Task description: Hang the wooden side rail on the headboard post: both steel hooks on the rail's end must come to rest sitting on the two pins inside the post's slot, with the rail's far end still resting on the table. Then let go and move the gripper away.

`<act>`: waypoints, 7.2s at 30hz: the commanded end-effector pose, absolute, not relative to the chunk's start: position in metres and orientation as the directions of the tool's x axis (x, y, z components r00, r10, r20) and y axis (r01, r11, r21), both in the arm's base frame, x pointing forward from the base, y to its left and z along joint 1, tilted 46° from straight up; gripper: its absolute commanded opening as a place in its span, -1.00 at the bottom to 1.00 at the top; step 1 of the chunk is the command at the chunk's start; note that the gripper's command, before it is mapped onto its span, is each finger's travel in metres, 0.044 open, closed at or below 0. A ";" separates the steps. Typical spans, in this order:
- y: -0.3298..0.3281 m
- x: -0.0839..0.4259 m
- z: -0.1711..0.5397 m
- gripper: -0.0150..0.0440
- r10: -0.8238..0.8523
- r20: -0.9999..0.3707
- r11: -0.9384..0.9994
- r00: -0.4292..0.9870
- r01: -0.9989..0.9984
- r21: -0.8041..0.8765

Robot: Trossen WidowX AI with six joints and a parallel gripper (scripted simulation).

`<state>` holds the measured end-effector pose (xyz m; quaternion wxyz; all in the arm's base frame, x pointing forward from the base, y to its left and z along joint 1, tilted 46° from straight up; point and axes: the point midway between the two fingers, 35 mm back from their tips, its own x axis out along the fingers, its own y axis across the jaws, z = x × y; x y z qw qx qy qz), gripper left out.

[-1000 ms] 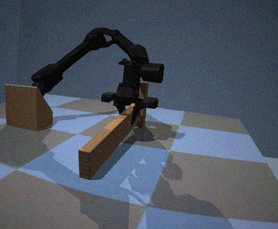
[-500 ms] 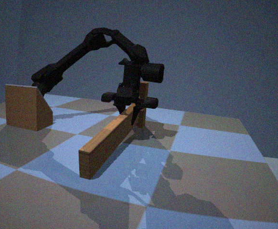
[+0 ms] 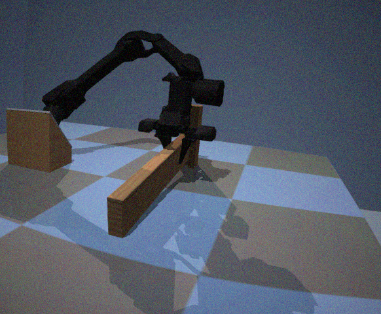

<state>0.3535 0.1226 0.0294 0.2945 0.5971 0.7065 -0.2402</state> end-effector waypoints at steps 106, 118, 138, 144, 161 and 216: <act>0.130 0.354 0.040 -0.49 0.704 -0.702 0.163 -0.104 0.986 0.018; 0.130 0.354 0.041 -0.49 0.704 -0.702 0.163 -0.104 0.986 0.018; 0.132 0.354 0.043 -0.49 0.704 -0.702 0.163 -0.104 0.986 0.018; 0.132 0.354 0.044 -0.49 0.704 -0.702 0.163 -0.104 0.986 0.018; 0.133 0.353 0.045 -0.49 0.704 -0.702 0.163 -0.104 0.986 0.018; 0.137 0.353 0.049 -0.49 0.705 -0.702 0.163 -0.104 0.986 0.018</act>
